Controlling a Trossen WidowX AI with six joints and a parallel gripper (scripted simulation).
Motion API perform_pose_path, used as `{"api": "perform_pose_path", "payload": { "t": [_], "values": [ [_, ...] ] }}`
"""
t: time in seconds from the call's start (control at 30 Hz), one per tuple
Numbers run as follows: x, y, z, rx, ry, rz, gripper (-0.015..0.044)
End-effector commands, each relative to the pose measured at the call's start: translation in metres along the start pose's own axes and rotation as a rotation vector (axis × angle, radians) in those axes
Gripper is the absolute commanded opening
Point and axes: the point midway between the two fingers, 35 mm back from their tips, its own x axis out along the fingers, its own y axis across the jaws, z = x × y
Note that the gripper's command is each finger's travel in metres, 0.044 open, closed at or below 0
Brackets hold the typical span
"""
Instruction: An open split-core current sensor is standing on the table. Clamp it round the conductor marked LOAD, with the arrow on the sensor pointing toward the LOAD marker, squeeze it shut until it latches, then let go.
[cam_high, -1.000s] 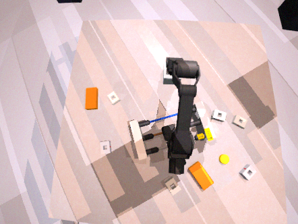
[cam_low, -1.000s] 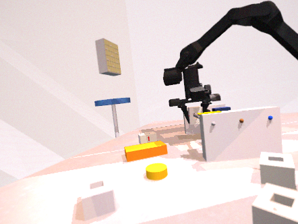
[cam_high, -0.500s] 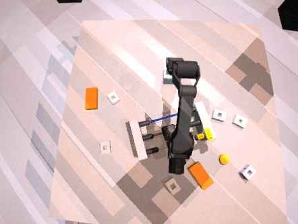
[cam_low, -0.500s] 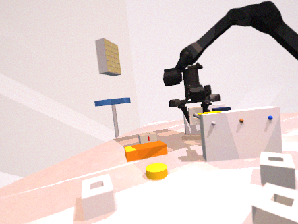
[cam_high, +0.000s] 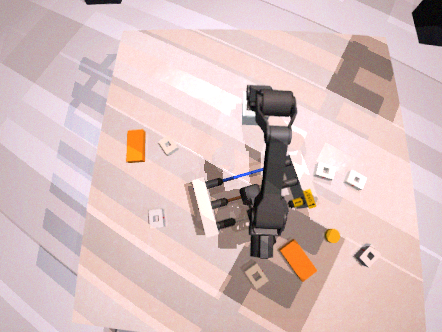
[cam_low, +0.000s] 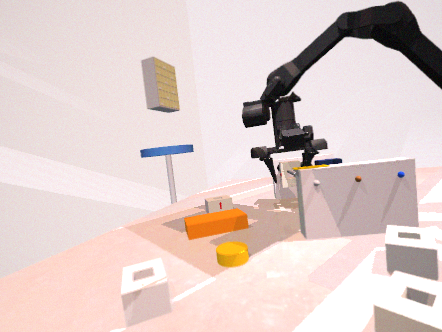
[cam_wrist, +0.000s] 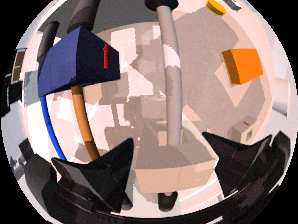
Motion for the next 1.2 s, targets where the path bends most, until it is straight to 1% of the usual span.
{"api": "perform_pose_path", "payload": {
  "t": [0.0, 0.13, 0.53, 0.63, 1.17],
  "values": [
    [0.0002, -0.0001, -0.0001, 0.0, 0.0, -0.001, 0.0256],
    [0.0002, -0.0001, -0.0001, 0.0, 0.0, -0.001, 0.0151],
    [0.0002, -0.0001, -0.0001, 0.0, 0.0, -0.001, 0.007],
    [-0.0012, -0.0001, -0.0001, 0.0, 0.0, -0.004, 0.0],
    [-0.0009, 0.0005, -0.0002, 0.001, 0.001, -0.002, 0.0]
  ]
}}
